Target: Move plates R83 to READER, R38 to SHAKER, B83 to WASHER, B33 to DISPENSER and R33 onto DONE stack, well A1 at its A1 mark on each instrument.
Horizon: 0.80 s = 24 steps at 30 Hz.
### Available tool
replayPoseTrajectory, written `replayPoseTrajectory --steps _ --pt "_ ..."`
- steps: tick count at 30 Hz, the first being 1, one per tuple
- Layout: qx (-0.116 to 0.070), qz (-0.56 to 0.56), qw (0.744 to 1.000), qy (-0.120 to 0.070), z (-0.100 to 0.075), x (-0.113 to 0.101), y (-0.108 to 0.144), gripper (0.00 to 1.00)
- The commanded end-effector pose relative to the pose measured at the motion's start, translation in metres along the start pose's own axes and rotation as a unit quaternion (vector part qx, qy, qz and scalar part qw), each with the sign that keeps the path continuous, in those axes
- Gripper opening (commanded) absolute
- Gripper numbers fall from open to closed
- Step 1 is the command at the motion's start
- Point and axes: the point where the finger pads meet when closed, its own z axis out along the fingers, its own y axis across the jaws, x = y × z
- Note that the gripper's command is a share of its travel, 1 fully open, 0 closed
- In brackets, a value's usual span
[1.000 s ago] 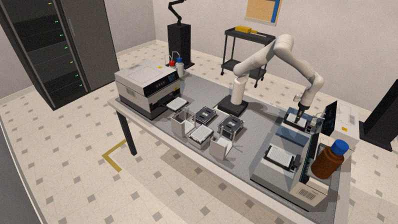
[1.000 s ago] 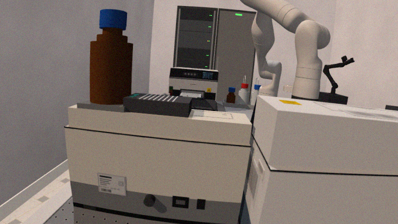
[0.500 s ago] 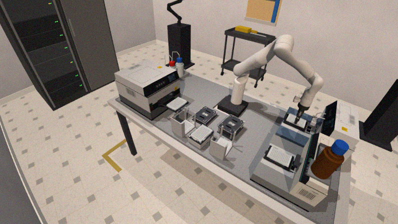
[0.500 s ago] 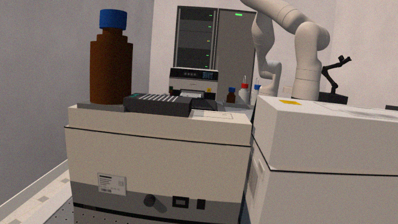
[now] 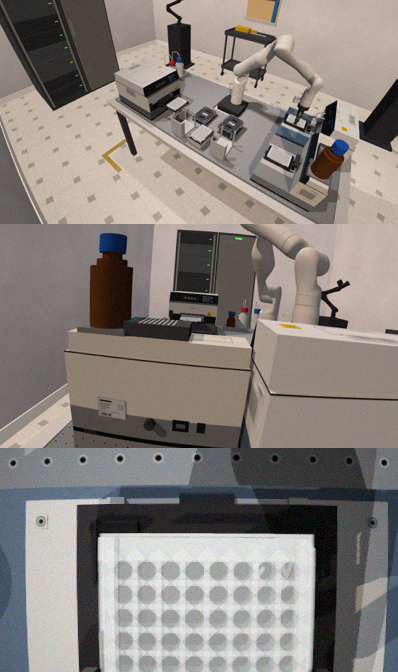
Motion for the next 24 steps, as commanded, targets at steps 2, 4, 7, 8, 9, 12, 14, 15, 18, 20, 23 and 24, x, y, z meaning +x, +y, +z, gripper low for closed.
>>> replayPoseTrajectory --steps 2,4,7,8,9,12,14,15,18,20,23,24 --pt "0.0 0.002 1.0 -0.001 0.0029 -0.0003 0.0011 0.94" --pt "0.0 0.002 1.0 -0.001 0.0035 -0.0003 0.001 0.94" --pt "0.0 0.0 1.0 0.0 0.0019 0.0001 0.0006 0.94" --pt "0.0 0.0 1.0 0.0 0.0019 0.0001 0.0006 0.94" --pt "0.0 0.0 1.0 0.0 0.0019 0.0001 0.0006 0.94" --pt "0.0 0.0 1.0 0.0 0.0019 0.0001 0.0006 0.94" --pt "0.0 0.0 1.0 0.0 0.0019 0.0001 0.0006 0.94" --pt "0.0 0.001 1.0 0.001 0.0007 0.001 0.0012 1.0" --pt "0.0 0.0 1.0 0.0 0.0006 0.0001 0.0006 1.0" --pt "0.0 0.0 1.0 0.0 0.0006 0.0001 0.0006 1.0" --pt "0.0 0.0 1.0 0.0 0.0006 0.0001 0.0007 1.0" --pt "0.0 0.0 1.0 0.0 0.0006 0.0001 0.0007 1.0"
